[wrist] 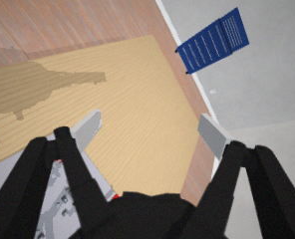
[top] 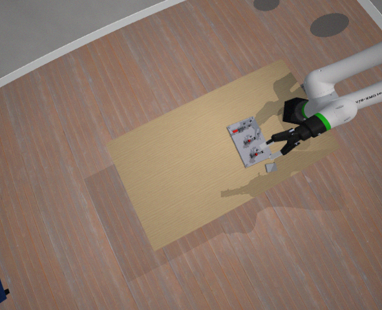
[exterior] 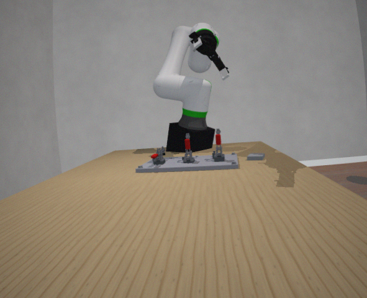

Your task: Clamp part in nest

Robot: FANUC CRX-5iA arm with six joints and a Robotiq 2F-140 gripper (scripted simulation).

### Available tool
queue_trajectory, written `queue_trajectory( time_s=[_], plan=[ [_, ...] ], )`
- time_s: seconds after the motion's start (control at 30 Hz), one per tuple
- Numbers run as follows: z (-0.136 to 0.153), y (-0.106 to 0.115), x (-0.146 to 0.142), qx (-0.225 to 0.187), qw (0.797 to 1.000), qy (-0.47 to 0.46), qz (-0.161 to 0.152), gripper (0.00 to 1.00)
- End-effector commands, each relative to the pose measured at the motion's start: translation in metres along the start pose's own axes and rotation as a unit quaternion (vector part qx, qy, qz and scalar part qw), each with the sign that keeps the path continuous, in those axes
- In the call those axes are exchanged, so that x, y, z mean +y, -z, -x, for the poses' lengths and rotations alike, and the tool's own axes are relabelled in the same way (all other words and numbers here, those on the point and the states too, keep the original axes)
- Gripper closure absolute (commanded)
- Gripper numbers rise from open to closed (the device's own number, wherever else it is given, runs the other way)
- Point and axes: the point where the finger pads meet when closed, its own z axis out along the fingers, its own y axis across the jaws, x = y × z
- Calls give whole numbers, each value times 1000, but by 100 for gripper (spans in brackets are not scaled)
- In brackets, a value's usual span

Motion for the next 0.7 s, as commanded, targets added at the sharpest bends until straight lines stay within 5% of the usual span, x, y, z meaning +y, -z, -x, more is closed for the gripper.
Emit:
queue_trajectory(
  time_s=[0.0,0.67],
  plan=[
    [-1,-2,1,-9,1000,-3,-12,0],
    [30,-29,-11,-74,989,-92,-87,0]
  ],
)
